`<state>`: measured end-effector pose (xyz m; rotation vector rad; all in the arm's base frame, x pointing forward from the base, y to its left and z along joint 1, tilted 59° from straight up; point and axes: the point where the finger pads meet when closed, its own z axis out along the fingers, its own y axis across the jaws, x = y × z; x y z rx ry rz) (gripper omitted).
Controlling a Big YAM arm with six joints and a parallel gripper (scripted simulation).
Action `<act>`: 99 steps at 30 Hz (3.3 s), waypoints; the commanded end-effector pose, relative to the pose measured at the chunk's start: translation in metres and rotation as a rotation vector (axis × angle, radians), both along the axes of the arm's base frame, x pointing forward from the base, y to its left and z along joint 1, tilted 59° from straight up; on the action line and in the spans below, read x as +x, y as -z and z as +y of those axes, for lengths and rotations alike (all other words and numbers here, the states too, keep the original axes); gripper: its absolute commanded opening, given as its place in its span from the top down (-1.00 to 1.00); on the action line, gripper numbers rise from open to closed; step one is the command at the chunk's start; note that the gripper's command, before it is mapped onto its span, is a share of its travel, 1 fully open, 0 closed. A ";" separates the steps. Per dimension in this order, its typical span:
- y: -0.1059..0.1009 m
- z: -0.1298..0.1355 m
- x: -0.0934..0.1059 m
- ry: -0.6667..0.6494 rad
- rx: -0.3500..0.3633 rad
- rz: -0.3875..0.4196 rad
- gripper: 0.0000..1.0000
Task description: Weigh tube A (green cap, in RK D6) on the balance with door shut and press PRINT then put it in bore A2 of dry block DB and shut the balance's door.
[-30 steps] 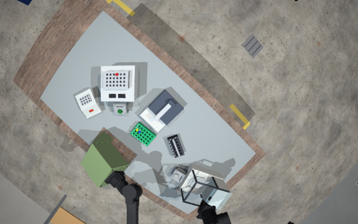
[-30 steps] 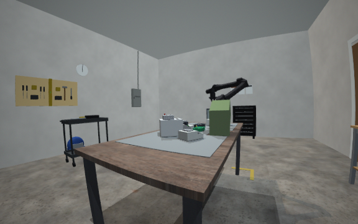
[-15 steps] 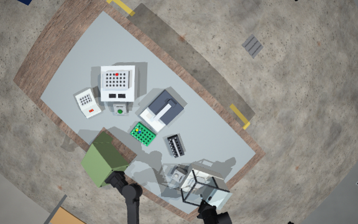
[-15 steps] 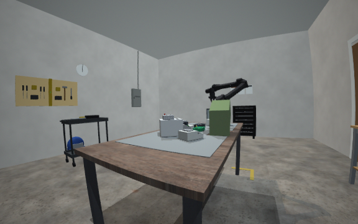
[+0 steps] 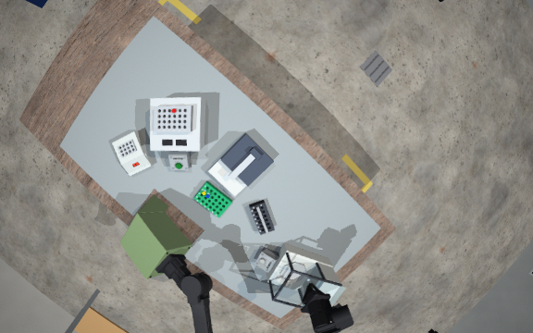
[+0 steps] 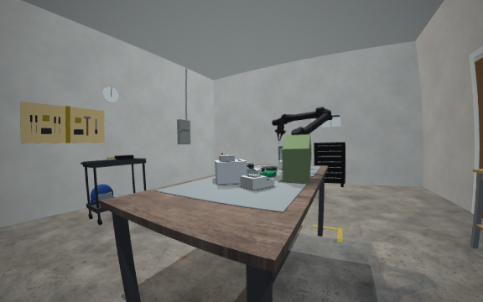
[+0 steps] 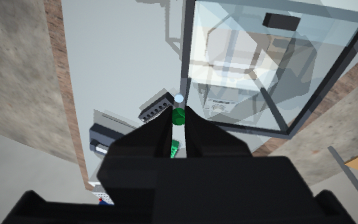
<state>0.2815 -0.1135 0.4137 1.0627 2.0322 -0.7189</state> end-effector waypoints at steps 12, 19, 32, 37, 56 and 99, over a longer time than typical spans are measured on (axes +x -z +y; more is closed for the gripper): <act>0.043 0.056 0.085 -0.204 -0.013 0.184 0.82; 0.069 0.080 0.109 -0.278 -0.023 0.265 0.82; 0.130 0.137 0.149 -0.415 -0.048 0.423 0.82; 0.160 0.164 0.164 -0.437 -0.049 0.445 0.82; 0.269 0.252 0.180 -0.654 -0.119 0.702 0.82; 0.524 0.377 0.089 -1.022 -0.345 1.250 0.82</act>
